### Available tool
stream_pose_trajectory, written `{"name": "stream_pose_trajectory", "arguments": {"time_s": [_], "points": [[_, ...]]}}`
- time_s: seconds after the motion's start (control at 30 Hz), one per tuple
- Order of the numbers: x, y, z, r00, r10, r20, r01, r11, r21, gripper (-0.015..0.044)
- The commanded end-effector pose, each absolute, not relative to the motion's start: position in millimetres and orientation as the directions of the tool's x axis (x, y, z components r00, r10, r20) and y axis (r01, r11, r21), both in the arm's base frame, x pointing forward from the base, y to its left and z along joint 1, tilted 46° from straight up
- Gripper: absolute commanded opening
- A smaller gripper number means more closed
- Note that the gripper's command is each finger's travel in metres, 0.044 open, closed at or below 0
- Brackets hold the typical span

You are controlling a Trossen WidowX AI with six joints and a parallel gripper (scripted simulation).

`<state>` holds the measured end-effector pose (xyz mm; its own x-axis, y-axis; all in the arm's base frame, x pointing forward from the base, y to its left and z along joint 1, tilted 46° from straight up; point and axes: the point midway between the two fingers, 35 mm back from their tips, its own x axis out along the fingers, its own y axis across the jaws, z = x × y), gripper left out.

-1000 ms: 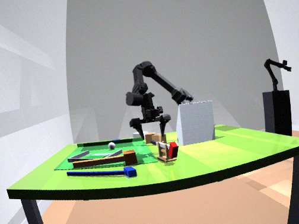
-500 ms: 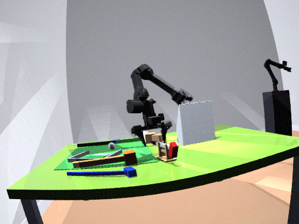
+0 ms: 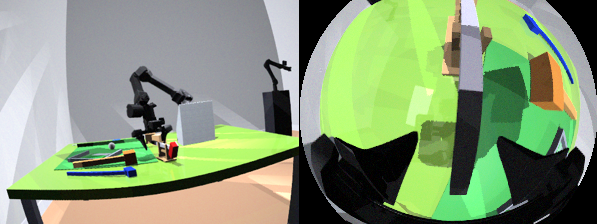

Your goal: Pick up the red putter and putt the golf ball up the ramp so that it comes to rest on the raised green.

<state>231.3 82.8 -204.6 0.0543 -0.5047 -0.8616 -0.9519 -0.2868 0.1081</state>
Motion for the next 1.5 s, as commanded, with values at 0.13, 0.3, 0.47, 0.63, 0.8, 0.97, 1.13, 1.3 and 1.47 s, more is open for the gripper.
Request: {"name": "stream_pose_trajectory", "arguments": {"time_s": [0.13, 0.3, 0.47, 0.63, 0.8, 0.97, 1.13, 1.3, 1.47], "points": [[231, 84, -204, 0.055, -0.504, -0.862, -0.952, -0.288, 0.108, 0.0230], [231, 84, -204, 0.055, -0.504, -0.862, -0.952, -0.288, 0.108, 0.0099], [231, 84, -204, 0.055, -0.504, -0.862, -0.952, -0.288, 0.108, 0.0026], [231, 89, -200, 0.055, -0.503, -0.862, -0.952, -0.288, 0.107, 0.0000], [230, 114, -178, 0.055, -0.499, -0.865, -0.951, -0.289, 0.106, 0.0000], [223, 142, -149, 0.054, -0.498, -0.865, -0.951, -0.289, 0.107, 0.0000], [218, 155, -134, 0.053, -0.499, -0.865, -0.952, -0.288, 0.107, 0.0000], [230, 140, -123, 0.071, -0.509, -0.858, -0.982, -0.189, 0.031, 0.0000], [243, 126, -99, 0.088, -0.518, -0.851, -0.996, -0.031, -0.084, 0.0000]]}}
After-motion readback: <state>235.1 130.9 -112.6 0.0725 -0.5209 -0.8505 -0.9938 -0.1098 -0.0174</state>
